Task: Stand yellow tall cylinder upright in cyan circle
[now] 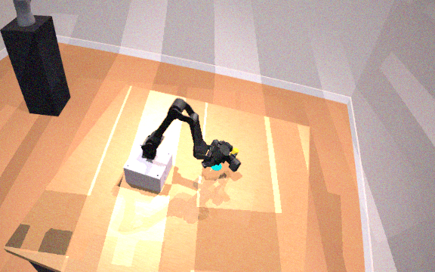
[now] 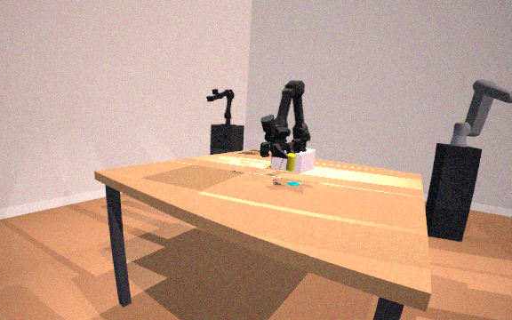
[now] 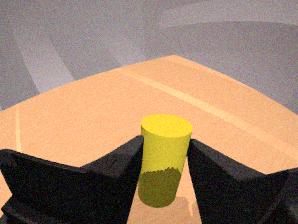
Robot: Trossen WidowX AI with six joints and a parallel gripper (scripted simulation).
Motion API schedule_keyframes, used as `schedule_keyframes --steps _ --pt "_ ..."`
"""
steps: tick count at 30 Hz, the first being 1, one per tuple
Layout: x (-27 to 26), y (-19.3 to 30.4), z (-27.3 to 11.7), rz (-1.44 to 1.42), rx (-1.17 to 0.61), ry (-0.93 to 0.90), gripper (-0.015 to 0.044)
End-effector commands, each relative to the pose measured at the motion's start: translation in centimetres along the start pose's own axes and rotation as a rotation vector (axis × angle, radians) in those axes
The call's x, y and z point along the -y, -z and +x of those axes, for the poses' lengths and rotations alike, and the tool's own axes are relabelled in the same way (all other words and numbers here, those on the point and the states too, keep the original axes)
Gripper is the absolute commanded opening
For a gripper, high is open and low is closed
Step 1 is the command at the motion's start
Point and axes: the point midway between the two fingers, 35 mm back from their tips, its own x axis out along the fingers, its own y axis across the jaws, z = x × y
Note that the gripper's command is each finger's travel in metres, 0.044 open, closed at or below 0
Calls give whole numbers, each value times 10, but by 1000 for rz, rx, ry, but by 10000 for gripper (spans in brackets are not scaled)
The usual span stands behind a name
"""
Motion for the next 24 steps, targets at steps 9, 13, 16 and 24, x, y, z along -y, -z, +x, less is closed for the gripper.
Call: schedule_keyframes --steps 9,13,16,24 --pt "-6 0 -10 -12 54 -27 105" --pt "-9 0 -13 -18 69 -35 105" --pt "-10 0 -16 -23 81 -41 105" --pt "-15 -1 -22 -36 110 -59 105"
